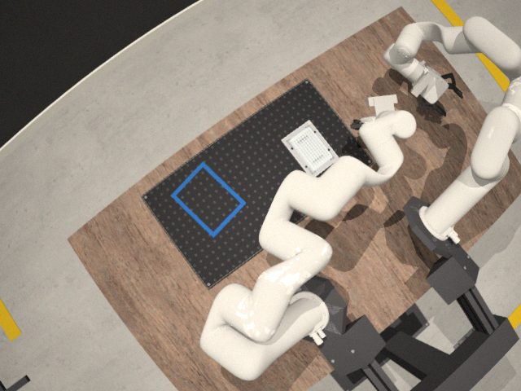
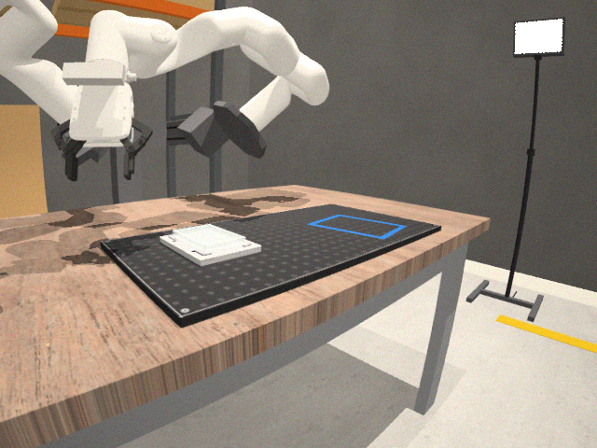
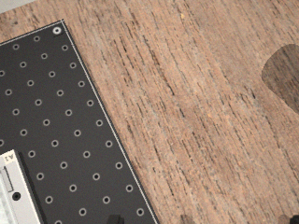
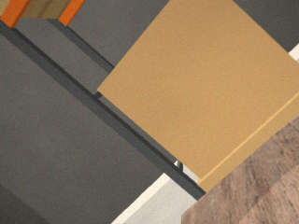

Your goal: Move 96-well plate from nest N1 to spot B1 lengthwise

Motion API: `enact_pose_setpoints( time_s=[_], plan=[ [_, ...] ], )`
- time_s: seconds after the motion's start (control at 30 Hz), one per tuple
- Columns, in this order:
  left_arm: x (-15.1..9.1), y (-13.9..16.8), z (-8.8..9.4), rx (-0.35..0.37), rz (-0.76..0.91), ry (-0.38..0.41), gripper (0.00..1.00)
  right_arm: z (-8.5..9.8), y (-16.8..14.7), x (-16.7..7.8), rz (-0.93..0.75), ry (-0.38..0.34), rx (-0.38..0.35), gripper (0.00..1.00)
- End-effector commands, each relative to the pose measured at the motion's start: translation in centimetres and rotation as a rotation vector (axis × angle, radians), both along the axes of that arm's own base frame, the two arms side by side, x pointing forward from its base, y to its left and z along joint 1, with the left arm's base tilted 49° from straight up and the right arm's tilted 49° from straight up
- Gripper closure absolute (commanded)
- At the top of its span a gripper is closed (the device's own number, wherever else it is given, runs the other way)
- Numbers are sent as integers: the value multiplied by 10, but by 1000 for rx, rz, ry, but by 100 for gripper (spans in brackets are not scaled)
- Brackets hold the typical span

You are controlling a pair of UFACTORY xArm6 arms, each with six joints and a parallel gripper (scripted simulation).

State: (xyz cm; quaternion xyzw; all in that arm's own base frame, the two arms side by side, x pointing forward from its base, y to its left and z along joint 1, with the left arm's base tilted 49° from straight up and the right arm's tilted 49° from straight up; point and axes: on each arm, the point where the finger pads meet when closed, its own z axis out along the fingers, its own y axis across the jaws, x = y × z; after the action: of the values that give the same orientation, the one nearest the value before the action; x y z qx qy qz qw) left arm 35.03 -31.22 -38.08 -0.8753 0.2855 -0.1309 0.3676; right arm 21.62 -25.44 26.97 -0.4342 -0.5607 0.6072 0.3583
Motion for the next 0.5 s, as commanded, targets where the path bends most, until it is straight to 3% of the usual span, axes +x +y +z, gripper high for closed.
enact_pose_setpoints(
  time_s=[0.0, 0.07, 0.13, 0.47],
  plan=[
    [1, -3, 1, -4, -1, -2, 0, 18, 0, 2, 16, -130, -17, 0],
    [1, -3, 1, -4, -1, -2, 0, 25, 0, 2, 21, -179, -24, 0],
    [1, -3, 1, -4, -1, -2, 0, 25, 0, 2, 21, -179, -24, 0],
    [1, -3, 1, -4, -1, -2, 0, 60, 1, 2, 50, -426, -63, 0]
  ],
)
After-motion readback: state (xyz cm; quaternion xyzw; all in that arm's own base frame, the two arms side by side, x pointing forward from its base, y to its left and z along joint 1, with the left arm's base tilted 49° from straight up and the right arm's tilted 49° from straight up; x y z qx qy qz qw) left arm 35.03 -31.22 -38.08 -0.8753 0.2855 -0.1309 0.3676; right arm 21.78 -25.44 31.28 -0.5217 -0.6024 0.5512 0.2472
